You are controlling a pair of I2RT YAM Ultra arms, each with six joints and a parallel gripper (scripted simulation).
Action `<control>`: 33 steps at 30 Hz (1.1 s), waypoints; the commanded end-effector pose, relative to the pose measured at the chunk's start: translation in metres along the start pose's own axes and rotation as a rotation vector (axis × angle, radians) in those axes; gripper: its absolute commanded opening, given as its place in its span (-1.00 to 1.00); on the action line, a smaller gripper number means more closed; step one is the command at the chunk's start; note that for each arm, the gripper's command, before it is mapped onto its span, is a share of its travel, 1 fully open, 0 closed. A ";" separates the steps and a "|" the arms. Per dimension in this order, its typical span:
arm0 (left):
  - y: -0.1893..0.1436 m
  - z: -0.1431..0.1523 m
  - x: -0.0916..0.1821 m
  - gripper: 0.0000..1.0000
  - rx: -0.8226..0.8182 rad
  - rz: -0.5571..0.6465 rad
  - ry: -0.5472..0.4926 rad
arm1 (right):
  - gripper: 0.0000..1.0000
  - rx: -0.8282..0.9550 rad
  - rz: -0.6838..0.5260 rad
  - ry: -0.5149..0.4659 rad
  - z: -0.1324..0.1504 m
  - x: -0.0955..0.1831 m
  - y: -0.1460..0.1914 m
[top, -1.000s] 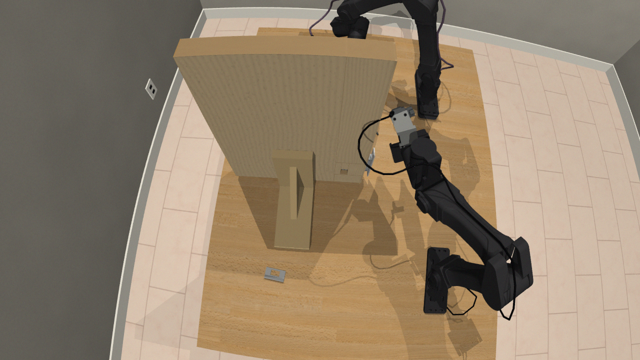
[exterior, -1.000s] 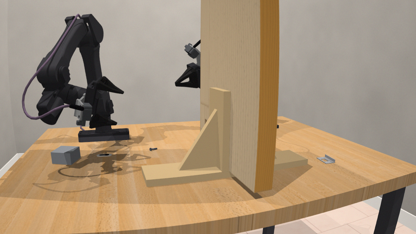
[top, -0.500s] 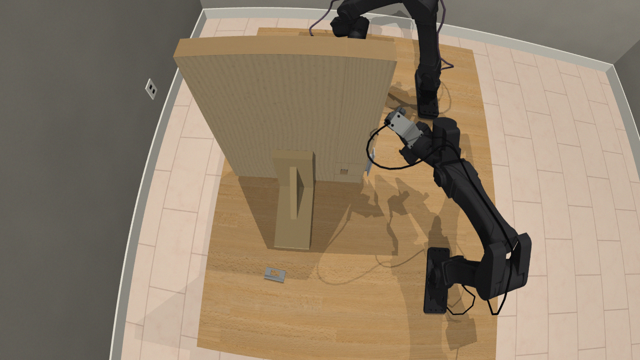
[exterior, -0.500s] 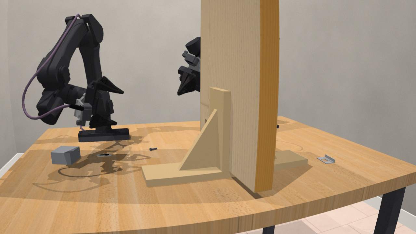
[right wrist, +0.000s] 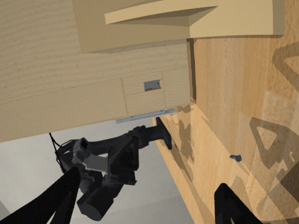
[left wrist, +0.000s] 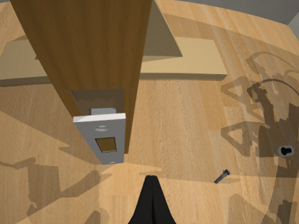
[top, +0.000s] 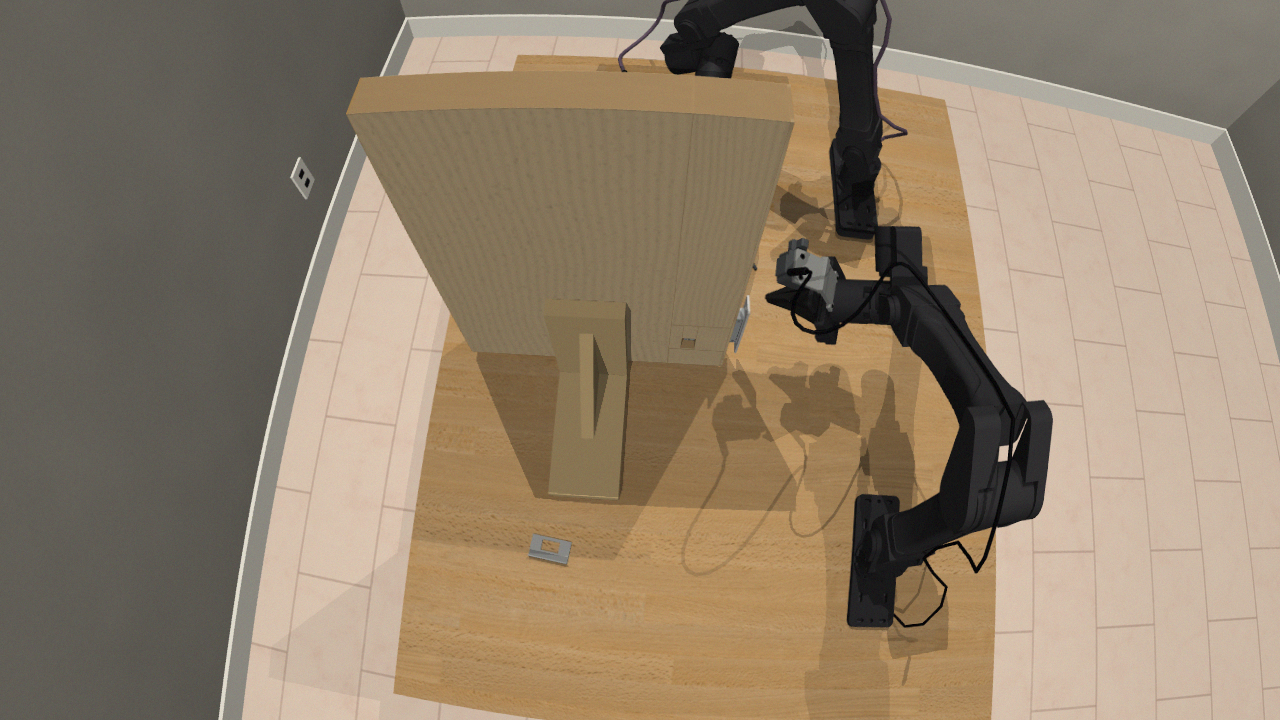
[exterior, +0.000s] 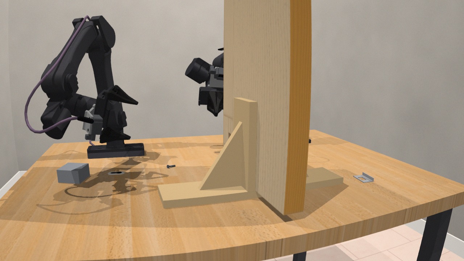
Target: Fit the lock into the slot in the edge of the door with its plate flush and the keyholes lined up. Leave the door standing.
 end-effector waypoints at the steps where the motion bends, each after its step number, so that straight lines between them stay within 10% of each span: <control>1: 0.018 -0.022 0.004 -1.00 0.047 -0.230 -0.160 | 1.00 0.038 -0.015 -0.015 -0.006 0.003 0.010; 33: 0.028 -0.030 -0.011 -1.00 0.055 -0.240 -0.160 | 1.00 0.038 -0.015 -0.015 -0.006 0.003 0.010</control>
Point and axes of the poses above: on each arm, the point where the finger pads meet when closed, its own x axis back along the fingers, its own y axis across the jaws, z = x × y, the point moved 1 cm from there along x, back along the fingers, and after that the axes turned 2 degrees about -x, right-handed, at the moved point
